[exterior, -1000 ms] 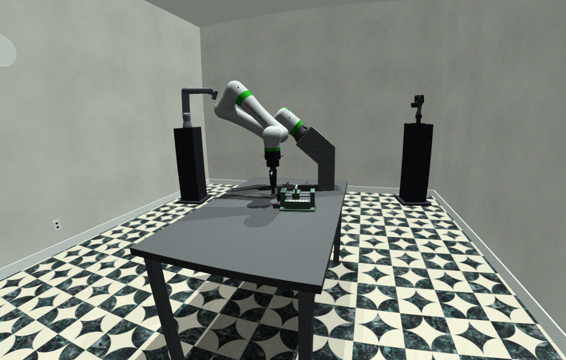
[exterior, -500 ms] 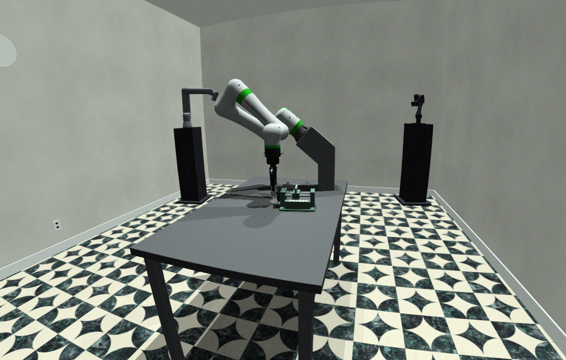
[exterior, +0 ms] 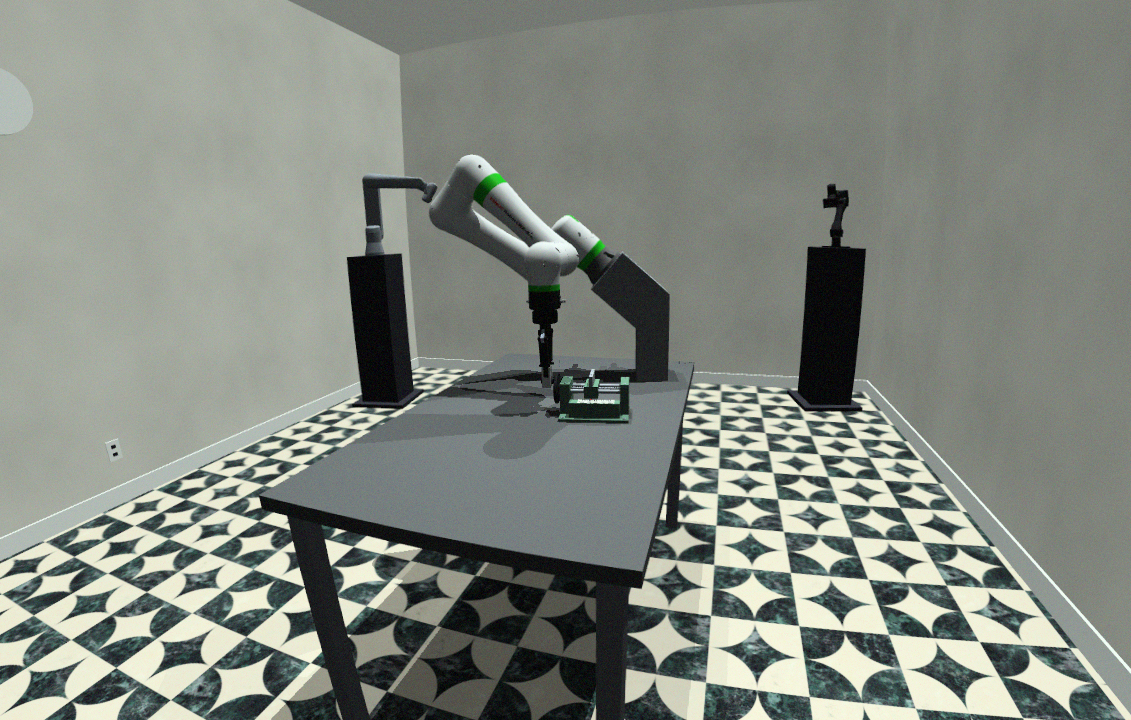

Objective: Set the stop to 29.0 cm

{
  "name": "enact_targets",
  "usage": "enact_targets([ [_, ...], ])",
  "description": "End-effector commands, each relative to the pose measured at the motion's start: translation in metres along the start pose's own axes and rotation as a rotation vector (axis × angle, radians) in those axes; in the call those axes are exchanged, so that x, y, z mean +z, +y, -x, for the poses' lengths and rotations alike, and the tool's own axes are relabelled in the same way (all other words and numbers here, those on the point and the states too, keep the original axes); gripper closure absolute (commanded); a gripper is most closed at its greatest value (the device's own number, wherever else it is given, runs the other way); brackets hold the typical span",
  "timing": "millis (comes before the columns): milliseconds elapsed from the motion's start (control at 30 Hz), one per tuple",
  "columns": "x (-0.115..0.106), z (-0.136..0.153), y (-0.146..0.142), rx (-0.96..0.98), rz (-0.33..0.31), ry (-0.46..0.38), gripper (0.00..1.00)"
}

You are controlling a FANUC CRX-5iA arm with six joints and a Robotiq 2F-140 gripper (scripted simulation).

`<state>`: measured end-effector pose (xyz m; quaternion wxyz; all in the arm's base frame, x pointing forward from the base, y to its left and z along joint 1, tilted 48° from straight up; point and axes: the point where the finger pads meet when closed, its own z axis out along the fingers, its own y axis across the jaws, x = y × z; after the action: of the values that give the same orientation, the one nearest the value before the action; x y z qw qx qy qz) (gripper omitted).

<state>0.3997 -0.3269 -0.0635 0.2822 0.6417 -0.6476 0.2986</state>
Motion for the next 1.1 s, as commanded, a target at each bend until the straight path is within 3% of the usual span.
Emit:
enact_targets([
  [0,-0.005,0.0,-0.002,0.0,0.0,0.0,0.96],
  [600,-0.021,0.0,-0.026,0.0,0.0,0.0,0.96],
  [1067,-0.012,0.0,-0.053,0.0,0.0,0.0,0.96],
])
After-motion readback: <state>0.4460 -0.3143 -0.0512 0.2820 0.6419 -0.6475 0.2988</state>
